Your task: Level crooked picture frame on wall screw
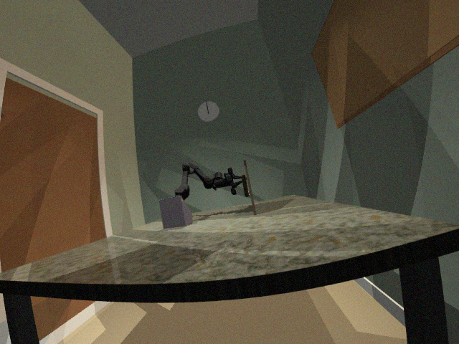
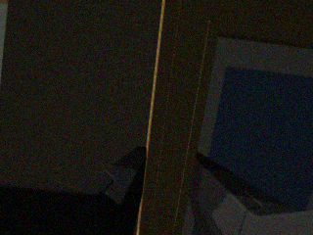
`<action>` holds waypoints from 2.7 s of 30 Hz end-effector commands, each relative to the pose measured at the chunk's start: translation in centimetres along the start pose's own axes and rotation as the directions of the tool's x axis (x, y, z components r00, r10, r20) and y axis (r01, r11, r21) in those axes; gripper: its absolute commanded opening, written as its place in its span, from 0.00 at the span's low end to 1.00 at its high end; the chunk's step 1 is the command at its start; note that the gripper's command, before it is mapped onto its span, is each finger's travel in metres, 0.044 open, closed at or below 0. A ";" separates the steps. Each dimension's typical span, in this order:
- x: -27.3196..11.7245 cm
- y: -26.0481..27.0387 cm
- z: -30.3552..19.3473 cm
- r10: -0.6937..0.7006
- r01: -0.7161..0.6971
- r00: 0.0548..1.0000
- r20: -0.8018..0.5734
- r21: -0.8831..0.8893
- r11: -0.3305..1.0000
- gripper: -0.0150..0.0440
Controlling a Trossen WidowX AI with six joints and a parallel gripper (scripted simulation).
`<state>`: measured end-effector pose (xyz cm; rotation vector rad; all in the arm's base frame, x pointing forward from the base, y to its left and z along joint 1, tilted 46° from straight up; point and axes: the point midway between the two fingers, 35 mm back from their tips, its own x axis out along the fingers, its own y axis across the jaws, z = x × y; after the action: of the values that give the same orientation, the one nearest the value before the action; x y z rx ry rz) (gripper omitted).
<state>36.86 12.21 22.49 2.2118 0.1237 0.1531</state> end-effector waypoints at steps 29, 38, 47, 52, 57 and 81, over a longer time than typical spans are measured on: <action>0.0 -0.1 0.0 0.000 0.000 1.000 0.001 0.083 0.997 0.25; 0.0 -0.1 0.1 0.000 0.000 1.000 0.001 0.141 0.990 0.25; 0.0 -0.1 0.1 0.000 0.000 1.000 0.000 0.182 0.983 0.25; 0.0 0.0 0.1 0.001 -0.001 1.000 0.003 0.169 0.986 0.48; 0.0 0.0 0.1 0.001 -0.001 1.000 0.003 0.169 0.986 0.69; -12.0 0.8 -1.5 0.004 -0.004 1.000 0.001 0.018 1.000 0.69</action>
<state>26.20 11.36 21.98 2.2233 0.1318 0.1352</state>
